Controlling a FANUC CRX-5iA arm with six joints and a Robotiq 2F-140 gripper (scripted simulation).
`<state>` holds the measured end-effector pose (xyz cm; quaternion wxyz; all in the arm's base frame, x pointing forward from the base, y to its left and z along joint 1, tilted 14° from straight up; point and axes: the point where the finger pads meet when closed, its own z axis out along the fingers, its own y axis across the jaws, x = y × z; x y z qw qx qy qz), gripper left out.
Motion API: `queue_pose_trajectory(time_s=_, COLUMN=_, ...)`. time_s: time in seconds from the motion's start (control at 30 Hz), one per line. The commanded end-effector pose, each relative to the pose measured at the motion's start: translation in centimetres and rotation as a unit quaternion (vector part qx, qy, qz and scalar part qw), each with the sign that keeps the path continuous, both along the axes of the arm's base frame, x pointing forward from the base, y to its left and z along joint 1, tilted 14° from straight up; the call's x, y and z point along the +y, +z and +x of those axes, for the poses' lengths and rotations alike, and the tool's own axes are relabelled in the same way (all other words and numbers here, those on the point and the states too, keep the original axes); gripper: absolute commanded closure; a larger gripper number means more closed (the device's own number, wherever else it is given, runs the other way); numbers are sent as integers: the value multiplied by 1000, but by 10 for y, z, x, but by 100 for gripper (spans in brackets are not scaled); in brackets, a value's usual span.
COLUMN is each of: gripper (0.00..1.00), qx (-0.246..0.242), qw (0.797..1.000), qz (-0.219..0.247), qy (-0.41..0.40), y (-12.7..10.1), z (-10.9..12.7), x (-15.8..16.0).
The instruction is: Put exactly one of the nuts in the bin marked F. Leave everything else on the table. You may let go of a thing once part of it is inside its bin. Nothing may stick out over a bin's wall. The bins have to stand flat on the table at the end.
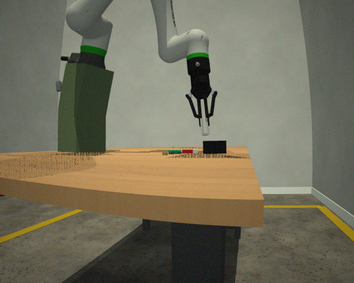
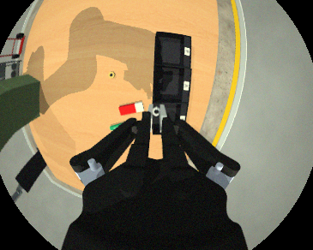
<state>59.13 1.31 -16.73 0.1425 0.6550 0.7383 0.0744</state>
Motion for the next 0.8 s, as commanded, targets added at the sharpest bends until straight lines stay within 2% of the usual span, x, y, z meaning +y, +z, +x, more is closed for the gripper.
queue_pose_trajectory(time_s=0.0, gripper=93, qx=39, qw=999, qz=6, qy=0, y=5, z=17, x=-14)
queue_pose_trajectory(time_s=0.2, gripper=93, qx=39, qw=999, qz=6, qy=0, y=11, z=37, x=-30)
queue_pose_trajectory(time_s=0.77, gripper=93, qx=39, qw=999, qz=6, qy=0, y=10, z=33, x=-28)
